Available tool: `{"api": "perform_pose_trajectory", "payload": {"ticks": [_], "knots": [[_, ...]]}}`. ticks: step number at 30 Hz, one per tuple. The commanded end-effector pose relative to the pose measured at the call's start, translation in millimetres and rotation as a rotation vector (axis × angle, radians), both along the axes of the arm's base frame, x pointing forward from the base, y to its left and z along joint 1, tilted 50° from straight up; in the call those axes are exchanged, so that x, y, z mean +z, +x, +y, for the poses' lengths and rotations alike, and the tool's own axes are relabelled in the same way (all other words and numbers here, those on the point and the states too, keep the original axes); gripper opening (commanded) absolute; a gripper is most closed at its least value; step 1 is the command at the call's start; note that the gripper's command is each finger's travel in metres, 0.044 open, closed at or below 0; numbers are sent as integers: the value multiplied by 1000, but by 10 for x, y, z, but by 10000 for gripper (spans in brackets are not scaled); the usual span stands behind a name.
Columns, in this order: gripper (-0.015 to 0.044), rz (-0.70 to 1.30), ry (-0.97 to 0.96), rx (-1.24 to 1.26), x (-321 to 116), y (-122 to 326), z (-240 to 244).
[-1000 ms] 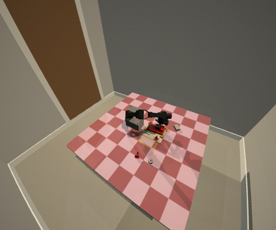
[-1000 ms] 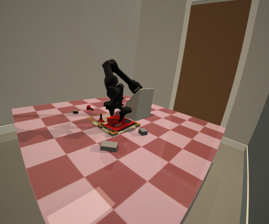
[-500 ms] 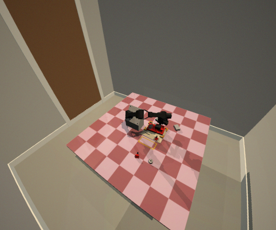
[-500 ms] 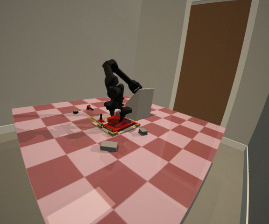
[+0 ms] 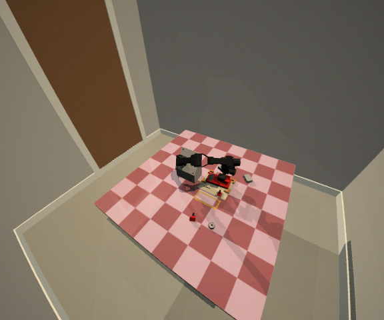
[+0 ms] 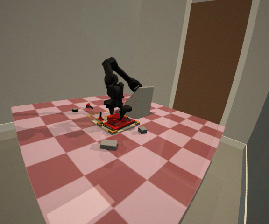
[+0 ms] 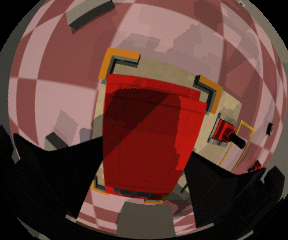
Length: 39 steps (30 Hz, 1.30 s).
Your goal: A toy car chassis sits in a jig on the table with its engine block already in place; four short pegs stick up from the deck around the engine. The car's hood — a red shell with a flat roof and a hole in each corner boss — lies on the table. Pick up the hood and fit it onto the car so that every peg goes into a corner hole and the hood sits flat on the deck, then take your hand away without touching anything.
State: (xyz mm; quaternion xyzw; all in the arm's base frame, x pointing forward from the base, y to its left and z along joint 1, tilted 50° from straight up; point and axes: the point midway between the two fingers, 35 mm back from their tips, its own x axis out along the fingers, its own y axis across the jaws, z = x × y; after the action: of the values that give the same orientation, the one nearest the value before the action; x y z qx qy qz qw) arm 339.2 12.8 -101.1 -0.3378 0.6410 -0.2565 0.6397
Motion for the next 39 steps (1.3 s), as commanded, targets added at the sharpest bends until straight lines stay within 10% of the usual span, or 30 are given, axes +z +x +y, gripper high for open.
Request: {"api": "perform_pose_trajectory", "payload": {"ticks": [1, 39], "knots": [[0, 3, -5, 4, -12, -1, -15], [0, 1, -3, 3, -43, 6, -50]]}}
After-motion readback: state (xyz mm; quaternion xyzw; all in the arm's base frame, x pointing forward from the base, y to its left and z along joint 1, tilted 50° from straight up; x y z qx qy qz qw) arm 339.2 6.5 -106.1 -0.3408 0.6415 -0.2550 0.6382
